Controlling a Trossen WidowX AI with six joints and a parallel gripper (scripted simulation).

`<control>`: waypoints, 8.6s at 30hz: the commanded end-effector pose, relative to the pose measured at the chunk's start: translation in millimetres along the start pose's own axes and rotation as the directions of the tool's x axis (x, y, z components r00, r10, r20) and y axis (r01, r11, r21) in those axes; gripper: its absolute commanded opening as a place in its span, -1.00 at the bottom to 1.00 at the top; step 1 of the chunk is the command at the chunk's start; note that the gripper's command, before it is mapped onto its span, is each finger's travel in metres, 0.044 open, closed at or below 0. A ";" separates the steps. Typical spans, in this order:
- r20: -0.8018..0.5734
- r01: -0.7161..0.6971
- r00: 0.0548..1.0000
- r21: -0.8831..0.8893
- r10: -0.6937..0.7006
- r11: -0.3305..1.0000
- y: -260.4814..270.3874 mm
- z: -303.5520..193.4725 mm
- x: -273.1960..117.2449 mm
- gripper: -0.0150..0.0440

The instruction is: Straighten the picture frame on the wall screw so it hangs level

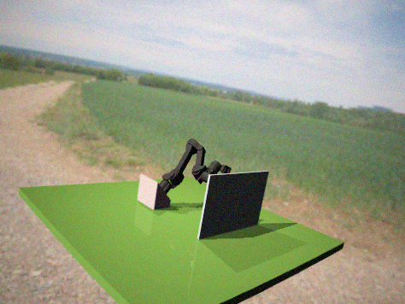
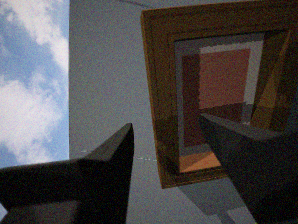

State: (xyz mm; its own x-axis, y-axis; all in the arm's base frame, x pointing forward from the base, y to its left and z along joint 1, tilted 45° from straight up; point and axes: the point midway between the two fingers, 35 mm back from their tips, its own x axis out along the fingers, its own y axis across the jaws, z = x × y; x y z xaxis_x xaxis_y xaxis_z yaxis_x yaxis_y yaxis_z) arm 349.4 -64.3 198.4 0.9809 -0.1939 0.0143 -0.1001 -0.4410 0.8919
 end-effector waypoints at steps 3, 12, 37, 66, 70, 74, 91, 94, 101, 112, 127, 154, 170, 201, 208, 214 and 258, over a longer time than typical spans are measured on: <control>-0.004 0.000 1.000 0.003 0.000 1.000 -0.4 -0.5 11.2 0.39; -0.004 0.000 1.000 0.003 0.000 1.000 -1.1 -0.2 20.2 0.39; -0.004 0.000 1.000 0.003 0.000 1.000 -1.1 -0.2 20.2 0.39; -0.004 0.000 1.000 0.003 0.000 1.000 -1.0 -0.6 20.3 -0.49; -0.004 0.000 1.000 0.003 0.000 1.000 -0.6 -0.4 20.3 -0.49; -0.004 0.000 1.000 0.003 0.000 1.000 0.4 -0.2 20.3 -0.49; -0.004 0.000 1.000 0.003 0.000 1.000 3.7 0.0 20.3 -0.49; -0.004 0.000 1.000 0.003 0.000 1.000 4.1 0.0 20.3 -0.49; -0.004 0.000 1.000 0.003 0.000 1.000 4.9 0.0 20.3 -0.49; -0.004 0.000 1.000 0.003 0.000 1.000 6.3 0.0 20.3 -0.49; -0.004 0.000 1.000 0.003 0.000 1.000 8.1 0.0 20.3 -0.49; -0.004 0.000 1.000 0.003 0.000 1.000 7.8 0.0 20.3 -0.49; -0.004 0.000 1.000 0.003 0.000 1.000 8.7 0.0 20.3 -0.49; -0.004 0.000 1.000 0.003 0.000 1.000 8.5 2.1 20.3 -0.49; -0.004 0.000 1.000 0.003 0.000 1.000 8.1 3.2 20.3 -0.49; -0.004 0.000 1.000 0.003 0.000 1.000 8.8 6.6 20.4 -0.49; -0.007 0.008 1.000 0.001 -0.008 1.000 1.3 7.3 20.4 -0.49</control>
State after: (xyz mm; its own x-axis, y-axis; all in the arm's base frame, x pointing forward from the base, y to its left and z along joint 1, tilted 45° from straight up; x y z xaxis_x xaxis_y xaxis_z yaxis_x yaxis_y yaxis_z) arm 368.1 -75.3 196.4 0.9827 -0.1851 0.0100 -0.0924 -0.4425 0.8920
